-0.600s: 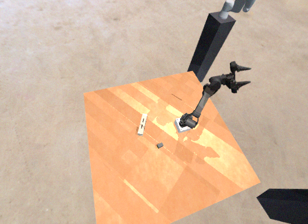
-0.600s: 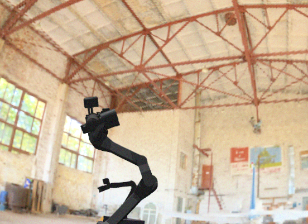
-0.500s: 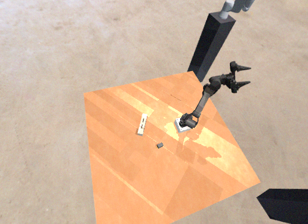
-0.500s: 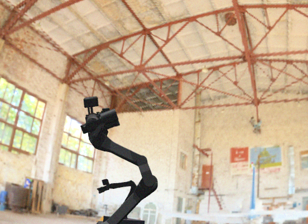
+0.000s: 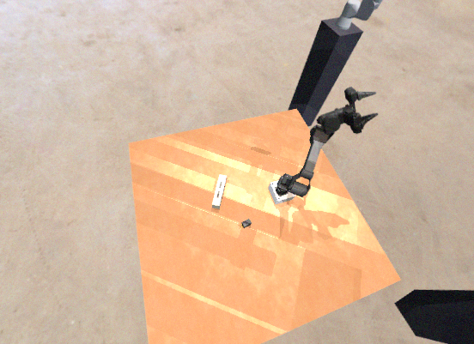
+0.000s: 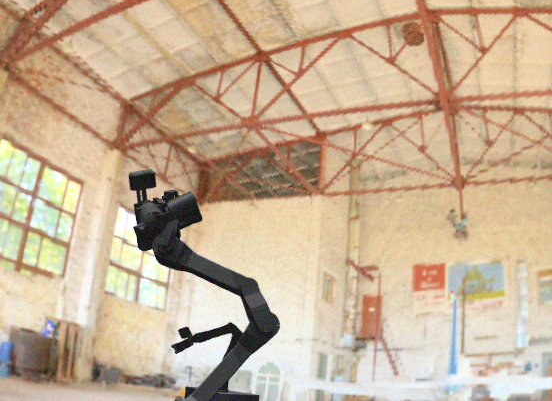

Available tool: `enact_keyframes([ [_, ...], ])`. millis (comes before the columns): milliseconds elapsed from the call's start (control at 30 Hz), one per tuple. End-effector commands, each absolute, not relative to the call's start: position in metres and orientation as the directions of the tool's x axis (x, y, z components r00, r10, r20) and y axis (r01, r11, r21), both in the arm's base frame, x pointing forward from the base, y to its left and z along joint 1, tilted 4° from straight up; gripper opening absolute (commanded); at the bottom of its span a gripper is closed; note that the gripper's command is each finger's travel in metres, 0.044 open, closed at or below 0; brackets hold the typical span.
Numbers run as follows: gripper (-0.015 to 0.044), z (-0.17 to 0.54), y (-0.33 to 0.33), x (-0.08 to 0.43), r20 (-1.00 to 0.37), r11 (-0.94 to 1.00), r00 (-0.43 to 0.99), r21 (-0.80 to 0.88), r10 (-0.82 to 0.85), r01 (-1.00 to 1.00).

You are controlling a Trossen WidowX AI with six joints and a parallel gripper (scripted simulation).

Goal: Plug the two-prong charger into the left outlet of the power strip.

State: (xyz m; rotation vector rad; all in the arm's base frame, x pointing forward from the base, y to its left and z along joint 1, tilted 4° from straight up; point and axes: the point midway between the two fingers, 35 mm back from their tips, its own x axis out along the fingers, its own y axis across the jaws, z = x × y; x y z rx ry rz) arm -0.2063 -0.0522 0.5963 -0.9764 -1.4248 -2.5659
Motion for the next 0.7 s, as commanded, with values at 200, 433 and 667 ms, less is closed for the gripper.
enact_keyframes([
  [200, 0.0440, 0.581, -0.112, -0.215, 0.519, -0.604, -0.854, 0.694, 0.044, 0.391],
  [433, 0.0440, 0.568, -0.152, -0.213, 0.491, -0.618, -0.866, 0.654, -0.092, 0.437],
  [667, 0.0440, 0.555, -0.190, -0.205, 0.458, -0.621, -0.859, 0.611, -0.228, 0.491],
])
